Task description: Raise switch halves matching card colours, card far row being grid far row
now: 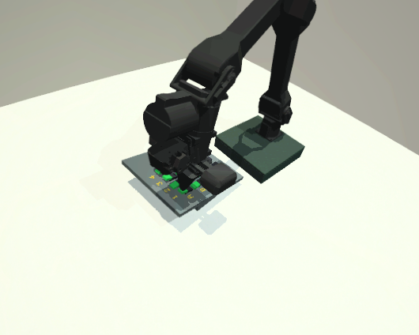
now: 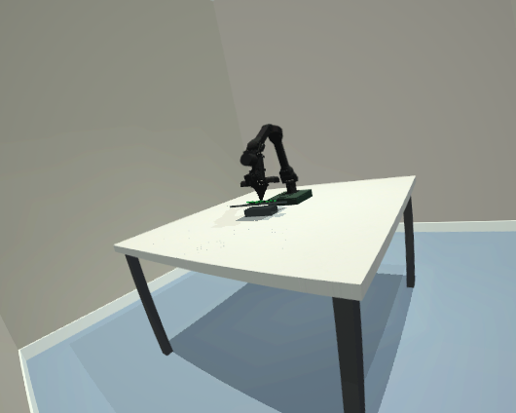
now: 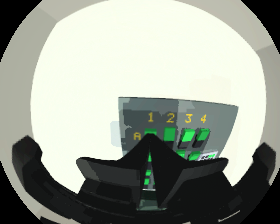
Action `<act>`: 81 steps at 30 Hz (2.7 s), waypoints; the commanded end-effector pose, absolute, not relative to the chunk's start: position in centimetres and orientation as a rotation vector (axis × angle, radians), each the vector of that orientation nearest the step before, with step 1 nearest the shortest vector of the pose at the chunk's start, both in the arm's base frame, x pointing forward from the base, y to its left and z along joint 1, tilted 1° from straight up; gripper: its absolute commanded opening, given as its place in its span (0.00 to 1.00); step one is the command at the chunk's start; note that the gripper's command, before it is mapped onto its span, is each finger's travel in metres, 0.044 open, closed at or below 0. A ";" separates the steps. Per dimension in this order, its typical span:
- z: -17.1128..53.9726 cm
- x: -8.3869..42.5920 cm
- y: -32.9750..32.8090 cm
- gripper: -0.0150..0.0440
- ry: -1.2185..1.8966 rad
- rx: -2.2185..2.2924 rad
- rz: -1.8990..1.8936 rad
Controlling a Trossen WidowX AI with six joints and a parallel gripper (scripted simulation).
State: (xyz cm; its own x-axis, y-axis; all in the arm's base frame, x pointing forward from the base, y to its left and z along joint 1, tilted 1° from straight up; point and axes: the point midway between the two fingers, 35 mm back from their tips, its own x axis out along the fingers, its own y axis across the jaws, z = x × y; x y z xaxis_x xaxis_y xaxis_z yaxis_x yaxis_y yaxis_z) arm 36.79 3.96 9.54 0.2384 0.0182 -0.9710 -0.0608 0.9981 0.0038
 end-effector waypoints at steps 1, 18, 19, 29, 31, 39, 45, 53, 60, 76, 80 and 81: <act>9.5 36.9 3.9 0.25 1.328 -0.037 0.050; 9.2 36.9 3.9 0.25 1.328 -0.037 0.050; 9.2 36.9 3.9 0.25 1.328 -0.037 0.050; 9.5 36.8 4.0 0.25 1.327 -0.037 0.054; 12.3 36.2 3.9 0.25 1.315 -0.038 0.053; 15.3 35.1 3.6 0.25 1.303 -0.036 0.051; 14.4 32.2 -3.1 0.25 1.306 -0.041 0.047; 13.2 32.1 -3.9 0.25 1.314 -0.042 0.046; 10.9 32.7 -3.8 0.25 1.331 -0.042 0.046; 8.8 33.3 -3.8 0.25 1.331 -0.042 0.046; 8.6 33.4 -3.8 0.25 1.331 -0.042 0.046; 8.6 33.4 -3.8 0.25 1.331 -0.042 0.046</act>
